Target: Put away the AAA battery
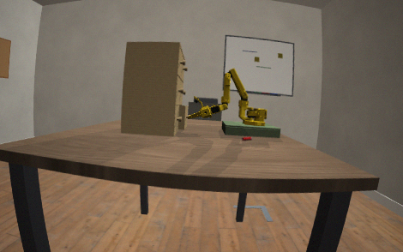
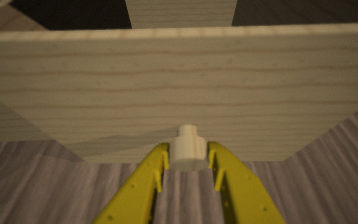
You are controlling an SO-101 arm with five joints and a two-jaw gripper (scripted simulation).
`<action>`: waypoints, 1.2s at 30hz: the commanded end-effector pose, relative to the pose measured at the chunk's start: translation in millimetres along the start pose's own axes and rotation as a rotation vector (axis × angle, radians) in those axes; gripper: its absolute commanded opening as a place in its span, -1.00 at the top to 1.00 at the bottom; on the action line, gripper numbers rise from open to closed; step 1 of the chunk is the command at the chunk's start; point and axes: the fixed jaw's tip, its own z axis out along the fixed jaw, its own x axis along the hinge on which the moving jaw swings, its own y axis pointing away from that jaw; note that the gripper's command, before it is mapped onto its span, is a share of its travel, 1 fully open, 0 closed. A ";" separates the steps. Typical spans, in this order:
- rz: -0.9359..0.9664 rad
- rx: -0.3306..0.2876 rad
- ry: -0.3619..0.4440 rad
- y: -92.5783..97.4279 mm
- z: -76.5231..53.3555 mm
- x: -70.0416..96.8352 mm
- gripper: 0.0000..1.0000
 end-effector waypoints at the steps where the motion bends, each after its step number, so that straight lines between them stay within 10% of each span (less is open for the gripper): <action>1: -0.001 -0.001 -0.001 0.2 -3.3 0.2 1.00; 36: 0.000 0.001 -0.001 -0.5 -12.9 3.6 1.00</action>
